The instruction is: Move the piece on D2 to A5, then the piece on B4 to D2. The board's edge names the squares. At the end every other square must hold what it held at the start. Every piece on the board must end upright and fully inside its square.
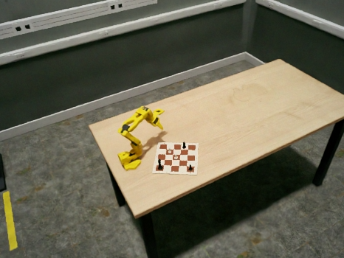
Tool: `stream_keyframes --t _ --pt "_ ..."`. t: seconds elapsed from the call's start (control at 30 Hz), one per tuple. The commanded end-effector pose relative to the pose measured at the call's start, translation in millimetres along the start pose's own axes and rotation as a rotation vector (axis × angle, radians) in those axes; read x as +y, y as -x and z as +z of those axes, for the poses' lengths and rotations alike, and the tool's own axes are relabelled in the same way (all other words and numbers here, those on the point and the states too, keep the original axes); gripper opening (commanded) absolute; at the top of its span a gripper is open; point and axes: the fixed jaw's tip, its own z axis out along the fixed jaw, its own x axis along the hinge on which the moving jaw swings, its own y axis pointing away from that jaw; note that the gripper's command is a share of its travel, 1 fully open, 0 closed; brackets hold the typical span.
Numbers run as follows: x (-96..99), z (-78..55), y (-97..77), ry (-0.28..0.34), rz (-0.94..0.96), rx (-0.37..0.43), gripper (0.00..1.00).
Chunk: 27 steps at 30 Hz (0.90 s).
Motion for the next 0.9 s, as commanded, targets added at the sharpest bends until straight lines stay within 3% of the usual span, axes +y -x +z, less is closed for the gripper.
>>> stream_keyframes --t 0.0,0.13,0.27,0.87 --pt "34.9 -2.6 4.4 0.066 -0.165 0.047 0.34" --pt "60.2 -5.6 0.9 0.109 -0.292 0.078 0.37" --pt "73.5 -7.7 -2.3 0.13 -0.361 0.094 0.39" --pt "76.9 -8.2 -3.3 0.135 -0.379 0.098 0.4"
